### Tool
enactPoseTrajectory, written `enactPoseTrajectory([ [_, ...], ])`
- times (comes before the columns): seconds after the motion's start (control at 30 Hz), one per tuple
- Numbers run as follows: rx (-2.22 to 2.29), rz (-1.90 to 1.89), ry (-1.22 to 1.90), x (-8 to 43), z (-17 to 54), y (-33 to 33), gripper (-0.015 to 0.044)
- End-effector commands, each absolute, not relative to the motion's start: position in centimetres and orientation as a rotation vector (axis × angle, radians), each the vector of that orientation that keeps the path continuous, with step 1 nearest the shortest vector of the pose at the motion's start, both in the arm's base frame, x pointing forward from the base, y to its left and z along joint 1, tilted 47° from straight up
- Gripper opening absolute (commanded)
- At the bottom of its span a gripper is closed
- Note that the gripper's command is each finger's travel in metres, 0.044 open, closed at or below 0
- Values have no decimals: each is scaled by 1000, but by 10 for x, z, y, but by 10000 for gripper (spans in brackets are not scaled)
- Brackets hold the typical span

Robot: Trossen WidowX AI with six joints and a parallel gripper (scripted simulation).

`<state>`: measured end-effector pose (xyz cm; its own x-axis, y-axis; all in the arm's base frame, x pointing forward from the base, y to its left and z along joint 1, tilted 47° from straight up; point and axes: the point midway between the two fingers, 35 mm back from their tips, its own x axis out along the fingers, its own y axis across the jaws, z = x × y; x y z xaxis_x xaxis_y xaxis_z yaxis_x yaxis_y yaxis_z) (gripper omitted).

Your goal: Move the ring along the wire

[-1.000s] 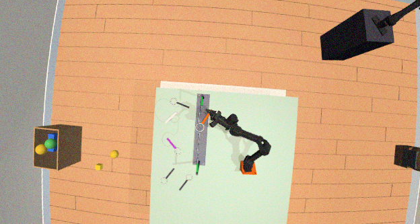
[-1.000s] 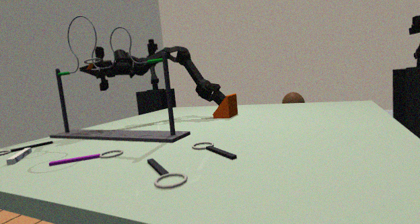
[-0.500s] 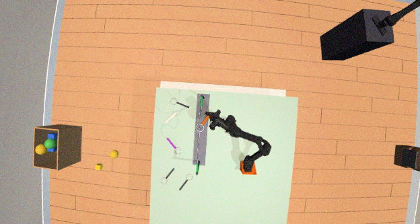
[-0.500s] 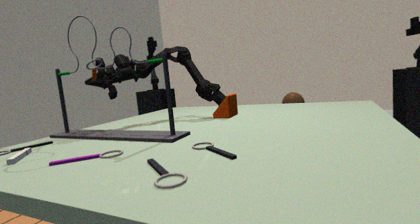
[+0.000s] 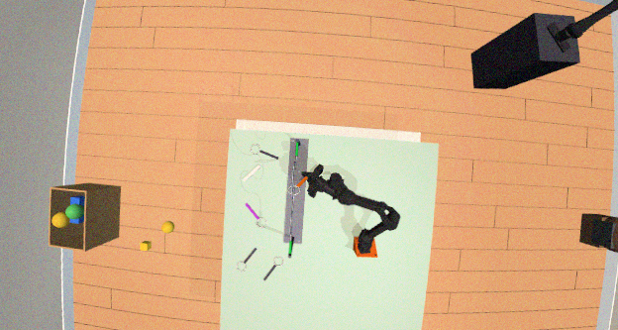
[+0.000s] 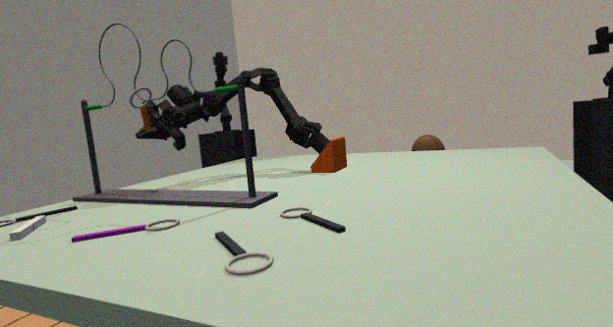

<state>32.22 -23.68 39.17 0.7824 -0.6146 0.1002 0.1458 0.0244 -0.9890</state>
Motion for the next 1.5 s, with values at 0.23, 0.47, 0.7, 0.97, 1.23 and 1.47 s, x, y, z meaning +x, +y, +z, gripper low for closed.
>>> enactPoseTrajectory([
  [0.23, -1171, -560, 441, 324, 352, -228, -150],
  [0.47, -1035, -528, 454, 326, 332, -218, -150],
  [0.7, -933, -503, 462, 328, 316, -208, -150],
  [0.97, -853, -483, 468, 330, 302, -197, -150],
  [1.23, -819, -474, 470, 331, 293, -190, -150],
  [1.47, -799, -469, 471, 332, 286, -184, -150],
])
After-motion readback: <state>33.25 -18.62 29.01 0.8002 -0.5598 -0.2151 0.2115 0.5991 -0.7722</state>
